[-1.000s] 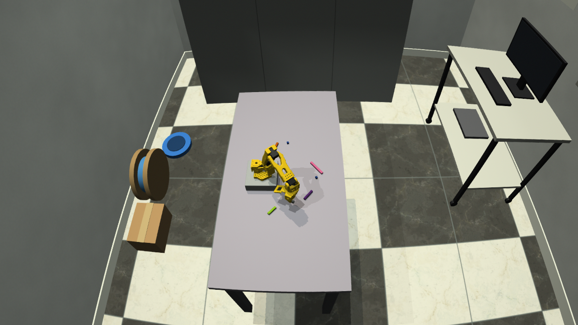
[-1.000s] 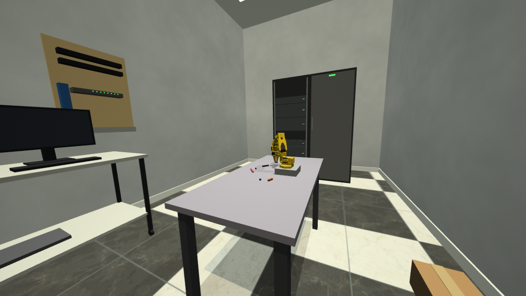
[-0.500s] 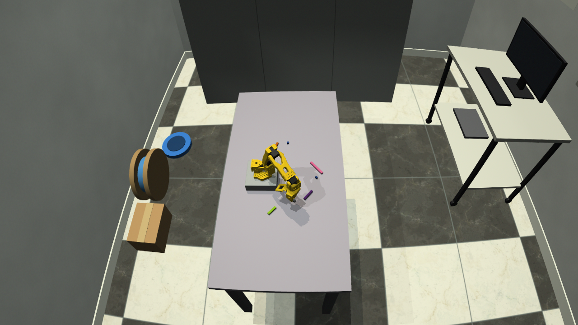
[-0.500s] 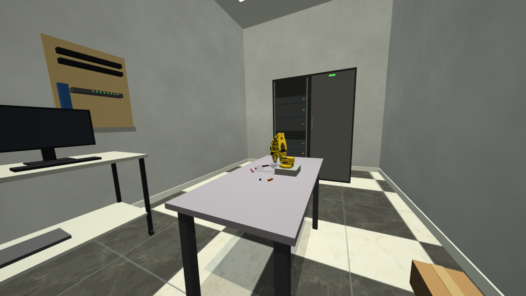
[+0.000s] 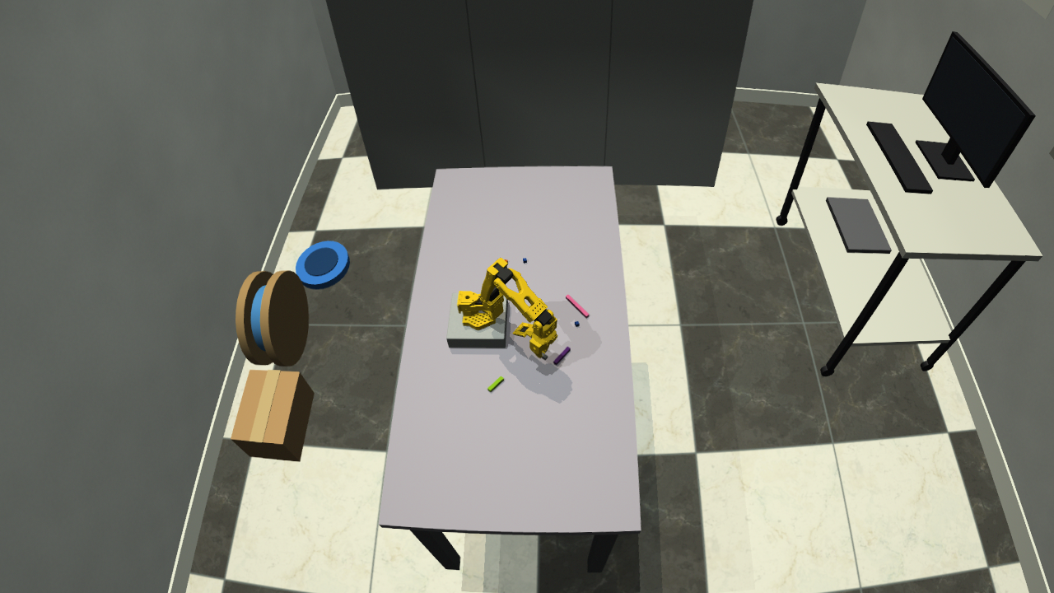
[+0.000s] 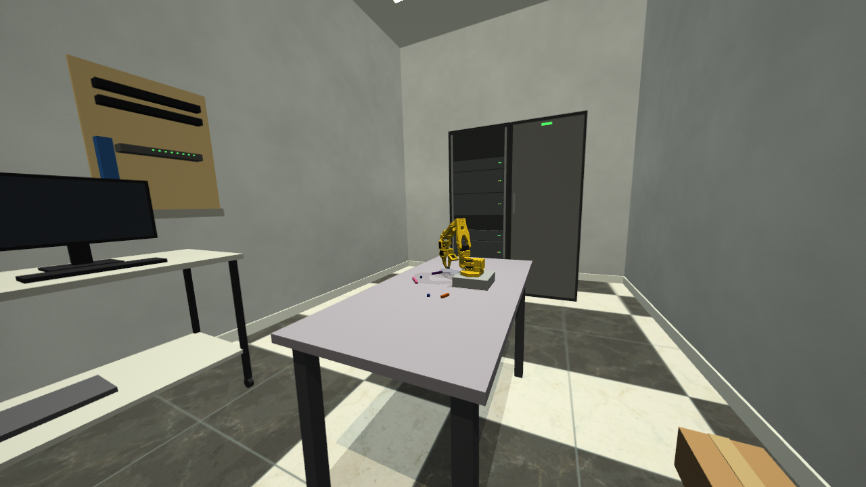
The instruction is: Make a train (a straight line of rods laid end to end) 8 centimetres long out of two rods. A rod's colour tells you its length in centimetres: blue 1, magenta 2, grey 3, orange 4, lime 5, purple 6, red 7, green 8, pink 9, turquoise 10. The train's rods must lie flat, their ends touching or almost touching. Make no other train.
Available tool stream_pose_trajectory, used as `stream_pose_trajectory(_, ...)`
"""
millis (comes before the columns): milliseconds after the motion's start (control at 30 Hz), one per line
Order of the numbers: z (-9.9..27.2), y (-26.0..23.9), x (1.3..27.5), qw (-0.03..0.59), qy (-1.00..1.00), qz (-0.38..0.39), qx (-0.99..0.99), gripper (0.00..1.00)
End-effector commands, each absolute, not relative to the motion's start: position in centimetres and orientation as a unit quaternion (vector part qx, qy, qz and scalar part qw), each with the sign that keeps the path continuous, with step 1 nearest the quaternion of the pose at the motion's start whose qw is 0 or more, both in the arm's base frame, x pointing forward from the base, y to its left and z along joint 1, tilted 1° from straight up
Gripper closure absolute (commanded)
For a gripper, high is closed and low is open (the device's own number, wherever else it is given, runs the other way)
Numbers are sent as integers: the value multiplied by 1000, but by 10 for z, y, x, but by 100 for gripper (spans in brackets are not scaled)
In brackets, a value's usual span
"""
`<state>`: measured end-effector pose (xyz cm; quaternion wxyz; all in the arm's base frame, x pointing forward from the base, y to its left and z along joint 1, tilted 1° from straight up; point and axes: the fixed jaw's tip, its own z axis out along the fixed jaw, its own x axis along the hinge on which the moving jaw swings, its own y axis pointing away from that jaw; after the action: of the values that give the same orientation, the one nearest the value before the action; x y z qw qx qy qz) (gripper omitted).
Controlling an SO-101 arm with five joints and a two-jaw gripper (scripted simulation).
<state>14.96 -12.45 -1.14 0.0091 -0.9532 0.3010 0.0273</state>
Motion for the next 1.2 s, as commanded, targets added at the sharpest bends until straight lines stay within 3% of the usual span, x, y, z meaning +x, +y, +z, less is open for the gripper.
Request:
stream_pose_trajectory(0, -10, -110, 158, 4, 333, 18, -943, 100)
stream_pose_trajectory(500, -11, -52, 170, -3, 455, 16, -890, 100)
stream_pose_trajectory(1167, -13, 3, 164, -9, 569, 12, -822, 100)
